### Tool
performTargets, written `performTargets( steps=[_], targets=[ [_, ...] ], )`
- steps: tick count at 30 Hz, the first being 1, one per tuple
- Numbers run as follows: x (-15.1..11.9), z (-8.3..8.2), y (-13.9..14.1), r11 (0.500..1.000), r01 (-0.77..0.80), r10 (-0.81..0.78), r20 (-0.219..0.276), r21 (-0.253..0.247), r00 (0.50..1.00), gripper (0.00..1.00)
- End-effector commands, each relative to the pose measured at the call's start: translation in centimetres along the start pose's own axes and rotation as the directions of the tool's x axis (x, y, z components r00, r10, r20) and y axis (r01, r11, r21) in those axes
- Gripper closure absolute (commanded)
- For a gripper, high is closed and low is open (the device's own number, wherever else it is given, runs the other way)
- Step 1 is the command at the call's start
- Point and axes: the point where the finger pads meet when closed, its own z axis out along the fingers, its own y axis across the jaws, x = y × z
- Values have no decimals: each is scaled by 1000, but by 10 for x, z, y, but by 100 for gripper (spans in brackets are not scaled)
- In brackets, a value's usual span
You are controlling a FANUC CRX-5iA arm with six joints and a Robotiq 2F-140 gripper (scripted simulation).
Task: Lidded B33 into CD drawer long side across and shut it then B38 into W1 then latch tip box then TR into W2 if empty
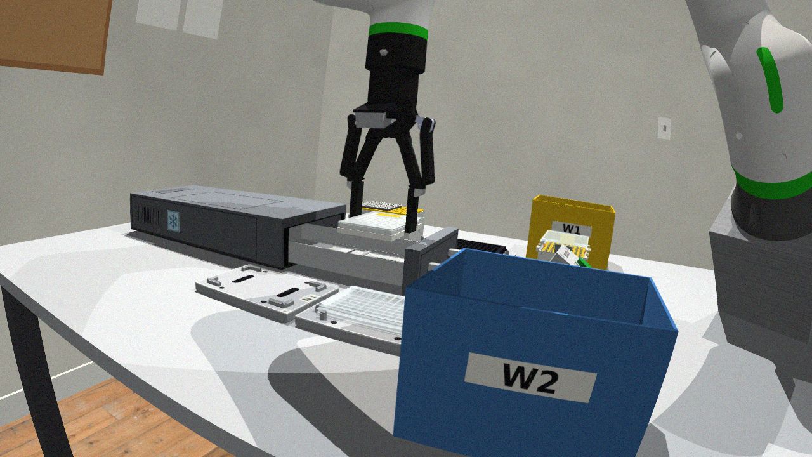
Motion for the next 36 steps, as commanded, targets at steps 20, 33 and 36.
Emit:
performTargets(
  steps=[20, 33, 36],
  targets=[
    [0, 24, 1, 1000, 0, 0, 1, -2, 1000, 90],
    [0, 39, 1, 1000, 0, 0, 1, -2, 1000, 90],
    [0, 39, 1, 1000, 0, 0, 1, -1, 1000, 90]
  ],
)
